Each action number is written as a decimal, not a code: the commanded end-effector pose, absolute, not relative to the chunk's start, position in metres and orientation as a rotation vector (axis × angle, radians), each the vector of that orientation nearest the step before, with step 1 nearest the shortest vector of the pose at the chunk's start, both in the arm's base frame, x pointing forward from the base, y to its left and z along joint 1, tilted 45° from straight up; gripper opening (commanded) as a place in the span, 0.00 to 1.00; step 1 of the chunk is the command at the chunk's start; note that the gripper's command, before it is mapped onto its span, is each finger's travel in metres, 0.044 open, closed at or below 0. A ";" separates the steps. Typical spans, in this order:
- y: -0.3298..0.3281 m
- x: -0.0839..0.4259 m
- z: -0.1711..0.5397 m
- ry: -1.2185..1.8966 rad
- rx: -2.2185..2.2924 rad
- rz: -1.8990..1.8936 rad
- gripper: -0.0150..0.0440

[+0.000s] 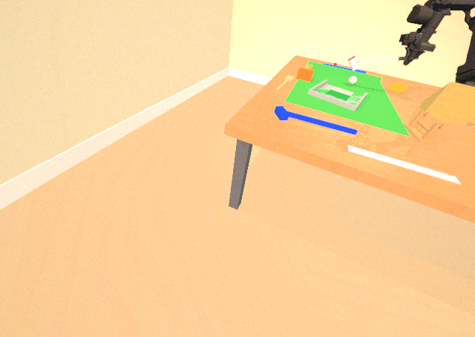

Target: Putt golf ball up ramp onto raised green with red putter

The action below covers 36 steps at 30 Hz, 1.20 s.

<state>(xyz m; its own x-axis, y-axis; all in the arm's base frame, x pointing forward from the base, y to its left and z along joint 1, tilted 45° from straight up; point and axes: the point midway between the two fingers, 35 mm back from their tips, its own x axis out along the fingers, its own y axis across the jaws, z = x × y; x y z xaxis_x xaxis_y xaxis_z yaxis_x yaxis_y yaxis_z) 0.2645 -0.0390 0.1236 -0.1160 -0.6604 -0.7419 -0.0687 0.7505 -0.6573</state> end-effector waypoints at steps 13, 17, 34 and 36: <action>-0.086 0.226 0.158 1.454 -0.343 -0.882 0.25; -0.091 0.226 0.153 1.454 -0.342 -0.881 0.25; -0.120 0.220 0.124 1.452 -0.343 -0.883 0.25; -0.122 0.220 0.122 1.452 -0.343 -0.883 0.25</action>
<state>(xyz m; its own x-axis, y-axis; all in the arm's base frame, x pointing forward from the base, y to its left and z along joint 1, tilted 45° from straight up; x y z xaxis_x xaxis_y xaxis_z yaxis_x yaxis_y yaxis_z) 0.2192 -0.1195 0.1237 -0.1234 -0.6904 -0.7129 0.3138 0.6543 -0.6880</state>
